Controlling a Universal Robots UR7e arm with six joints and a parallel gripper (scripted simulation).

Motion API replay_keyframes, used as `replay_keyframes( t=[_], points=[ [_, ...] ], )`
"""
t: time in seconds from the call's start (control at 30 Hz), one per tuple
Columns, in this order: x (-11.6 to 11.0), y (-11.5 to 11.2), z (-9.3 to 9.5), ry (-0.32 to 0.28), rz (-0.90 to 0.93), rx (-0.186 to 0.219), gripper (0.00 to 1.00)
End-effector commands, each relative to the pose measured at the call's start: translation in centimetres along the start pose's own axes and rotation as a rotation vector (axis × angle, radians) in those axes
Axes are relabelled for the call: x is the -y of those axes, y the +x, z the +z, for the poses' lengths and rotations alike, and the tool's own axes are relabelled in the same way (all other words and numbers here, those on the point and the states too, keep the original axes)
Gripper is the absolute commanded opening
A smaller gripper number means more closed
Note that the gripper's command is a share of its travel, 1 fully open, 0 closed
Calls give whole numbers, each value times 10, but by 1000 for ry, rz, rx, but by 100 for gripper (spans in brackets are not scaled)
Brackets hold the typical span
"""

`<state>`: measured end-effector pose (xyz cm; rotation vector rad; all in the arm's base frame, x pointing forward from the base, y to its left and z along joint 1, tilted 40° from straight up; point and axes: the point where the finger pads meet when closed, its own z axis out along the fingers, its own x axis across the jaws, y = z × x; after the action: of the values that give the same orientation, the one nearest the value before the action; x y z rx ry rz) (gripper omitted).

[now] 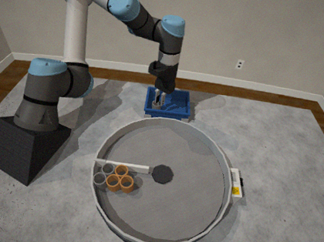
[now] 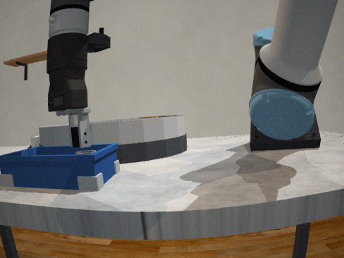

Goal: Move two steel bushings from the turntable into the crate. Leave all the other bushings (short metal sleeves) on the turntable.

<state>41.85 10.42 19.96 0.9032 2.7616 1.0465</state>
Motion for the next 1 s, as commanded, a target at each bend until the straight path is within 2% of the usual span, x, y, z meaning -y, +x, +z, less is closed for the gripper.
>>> replay_keyframes(
  t=[0.0,0.17,0.33,0.73,0.9,0.97],
  points=[
    [0,0,-1,0,0,1,47],
    [0,0,-1,0,0,1,47],
    [0,0,-54,0,0,1,47],
    [0,0,-54,0,0,1,47],
    [0,0,-105,0,0,2,47],
    [0,0,-105,0,0,2,47]
  ],
)
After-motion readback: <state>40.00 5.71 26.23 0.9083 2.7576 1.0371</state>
